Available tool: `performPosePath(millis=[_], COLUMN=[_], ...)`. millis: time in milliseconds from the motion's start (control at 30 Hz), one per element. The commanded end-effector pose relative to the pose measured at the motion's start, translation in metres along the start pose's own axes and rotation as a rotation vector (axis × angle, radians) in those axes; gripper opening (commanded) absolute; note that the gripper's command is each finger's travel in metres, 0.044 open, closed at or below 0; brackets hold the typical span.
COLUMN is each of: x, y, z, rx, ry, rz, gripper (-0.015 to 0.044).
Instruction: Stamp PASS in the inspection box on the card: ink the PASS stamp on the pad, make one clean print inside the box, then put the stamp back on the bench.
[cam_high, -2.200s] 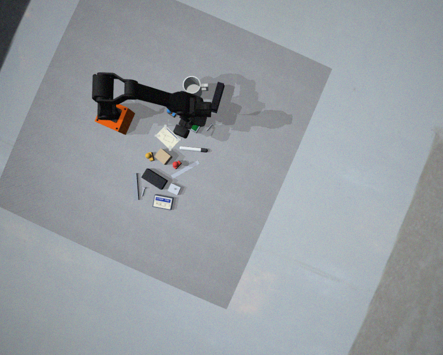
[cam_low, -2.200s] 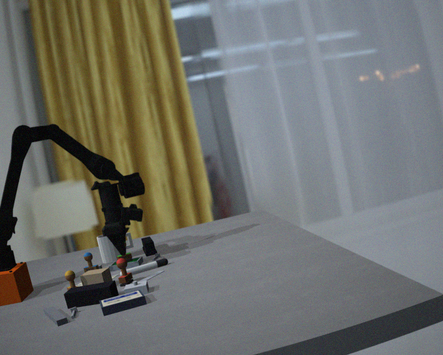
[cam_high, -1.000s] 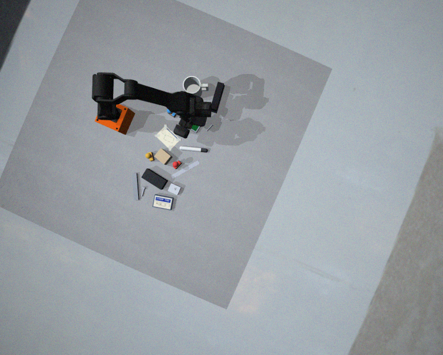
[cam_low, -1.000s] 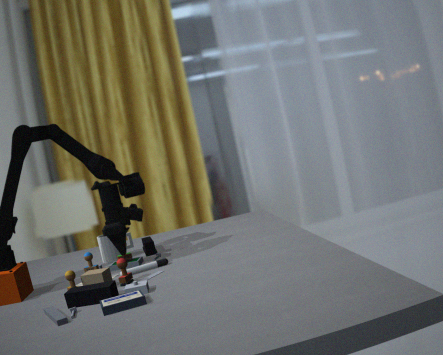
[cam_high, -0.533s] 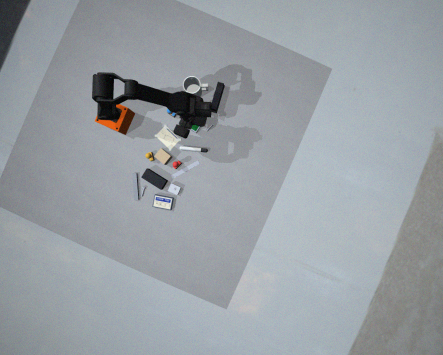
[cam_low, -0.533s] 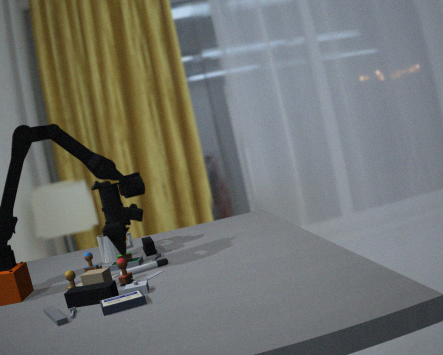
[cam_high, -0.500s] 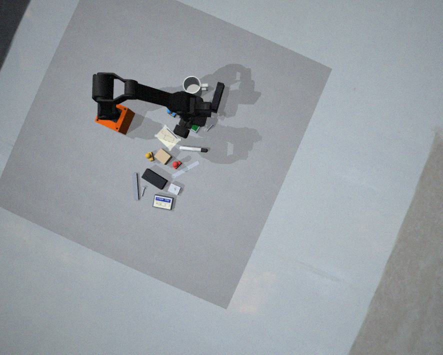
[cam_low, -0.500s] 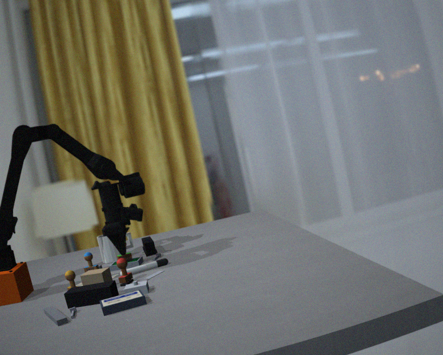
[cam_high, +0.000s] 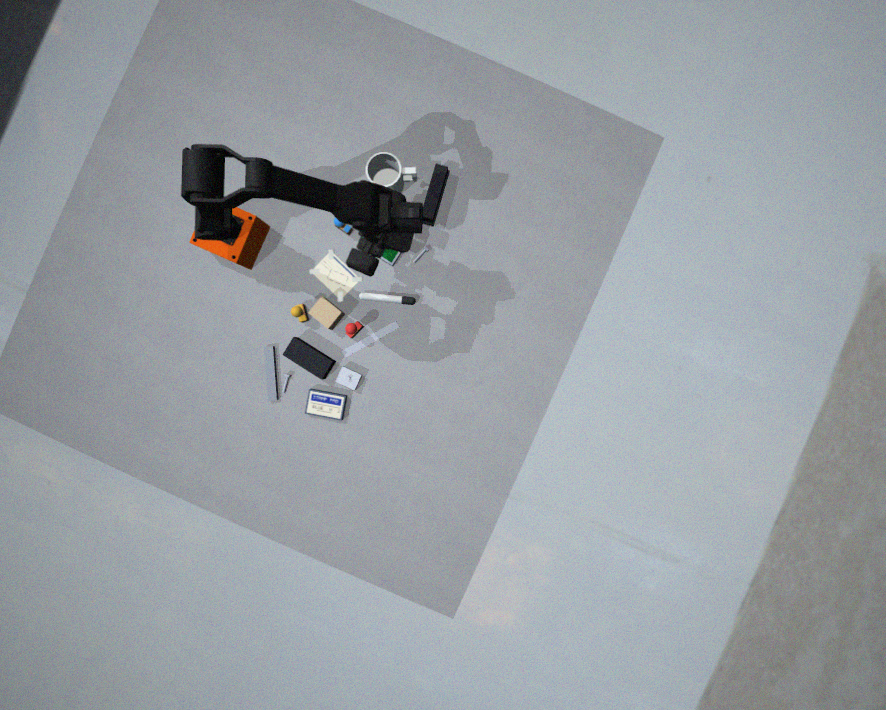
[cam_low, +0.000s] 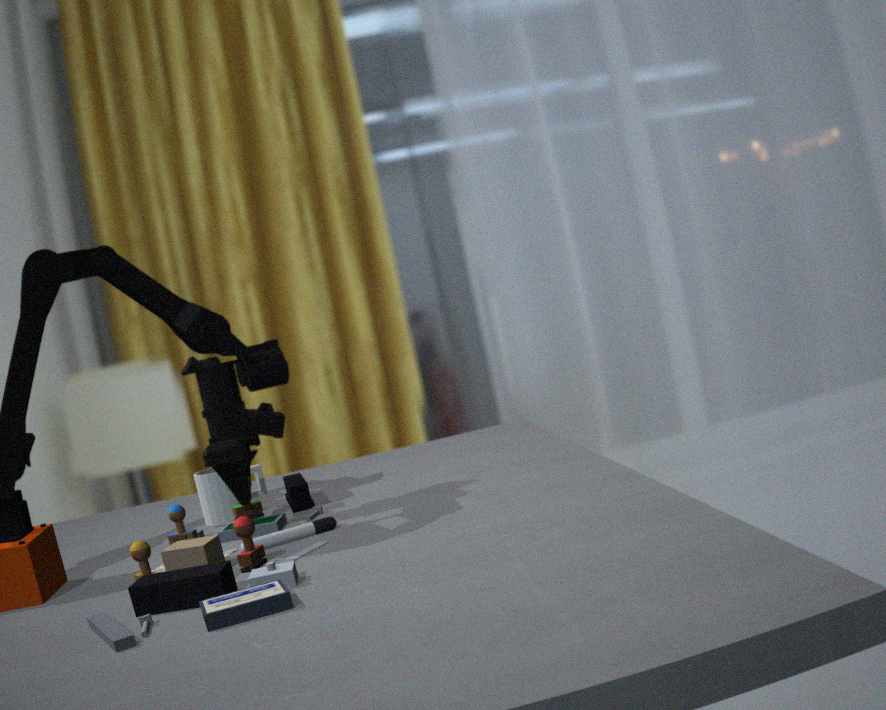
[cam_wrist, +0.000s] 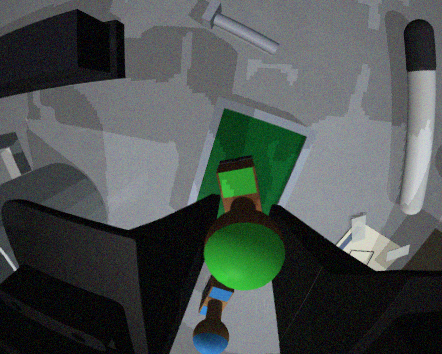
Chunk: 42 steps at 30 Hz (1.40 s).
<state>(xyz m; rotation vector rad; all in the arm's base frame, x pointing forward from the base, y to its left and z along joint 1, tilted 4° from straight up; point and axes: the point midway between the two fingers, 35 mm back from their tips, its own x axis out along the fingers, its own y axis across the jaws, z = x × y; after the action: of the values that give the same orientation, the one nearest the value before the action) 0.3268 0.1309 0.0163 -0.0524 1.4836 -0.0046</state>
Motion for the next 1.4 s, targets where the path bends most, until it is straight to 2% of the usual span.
performPosePath(millis=[0, 933, 1367], x=[-0.005, -0.048, -0.05], y=[0.0, -0.002, -0.071], z=[0.001, 0.001, -0.031], rx=[0.0, 0.003, 0.187], ry=[-0.003, -0.003, 0.002], rz=[-0.004, -0.004, -0.011], gripper=[0.0, 0.0, 0.0])
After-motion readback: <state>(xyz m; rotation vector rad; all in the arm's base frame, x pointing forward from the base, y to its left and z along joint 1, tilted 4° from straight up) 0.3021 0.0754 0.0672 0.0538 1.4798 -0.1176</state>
